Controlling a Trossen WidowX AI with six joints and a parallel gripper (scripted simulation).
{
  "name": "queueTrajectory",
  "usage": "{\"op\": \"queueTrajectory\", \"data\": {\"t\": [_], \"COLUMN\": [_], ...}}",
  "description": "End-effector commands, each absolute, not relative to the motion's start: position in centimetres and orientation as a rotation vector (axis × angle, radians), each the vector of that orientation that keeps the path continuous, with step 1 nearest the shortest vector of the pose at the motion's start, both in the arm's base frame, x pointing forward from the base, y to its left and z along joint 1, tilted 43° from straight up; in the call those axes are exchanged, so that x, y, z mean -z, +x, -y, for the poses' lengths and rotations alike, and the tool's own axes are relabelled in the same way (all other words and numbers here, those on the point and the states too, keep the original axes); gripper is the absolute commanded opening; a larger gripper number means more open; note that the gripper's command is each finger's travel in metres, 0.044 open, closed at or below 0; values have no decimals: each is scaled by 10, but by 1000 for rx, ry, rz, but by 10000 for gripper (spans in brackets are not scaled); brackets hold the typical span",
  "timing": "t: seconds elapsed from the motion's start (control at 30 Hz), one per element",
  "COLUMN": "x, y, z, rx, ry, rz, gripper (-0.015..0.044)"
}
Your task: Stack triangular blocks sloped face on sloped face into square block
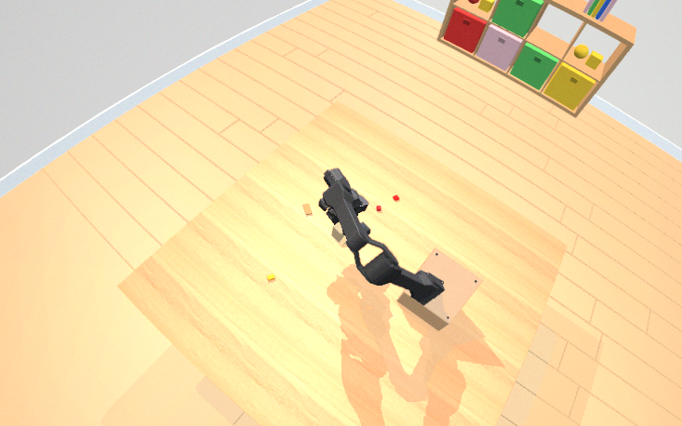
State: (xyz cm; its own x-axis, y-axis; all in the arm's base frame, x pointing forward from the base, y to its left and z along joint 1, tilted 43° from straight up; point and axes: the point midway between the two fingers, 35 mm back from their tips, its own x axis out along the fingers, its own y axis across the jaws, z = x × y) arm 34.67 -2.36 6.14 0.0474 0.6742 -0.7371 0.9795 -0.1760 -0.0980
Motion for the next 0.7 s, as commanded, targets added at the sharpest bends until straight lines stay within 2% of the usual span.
{"op": "queueTrajectory", "data": {"t": [0.0,0.17,0.67], "x": [-66,-64,1], "y": [358,362,360], "z": [28,28,3], "rx": [931,931,930], "ry": [1906,1906,1906], "rz": [-1656,-1656,-1656], "gripper": [0,0,0]}}
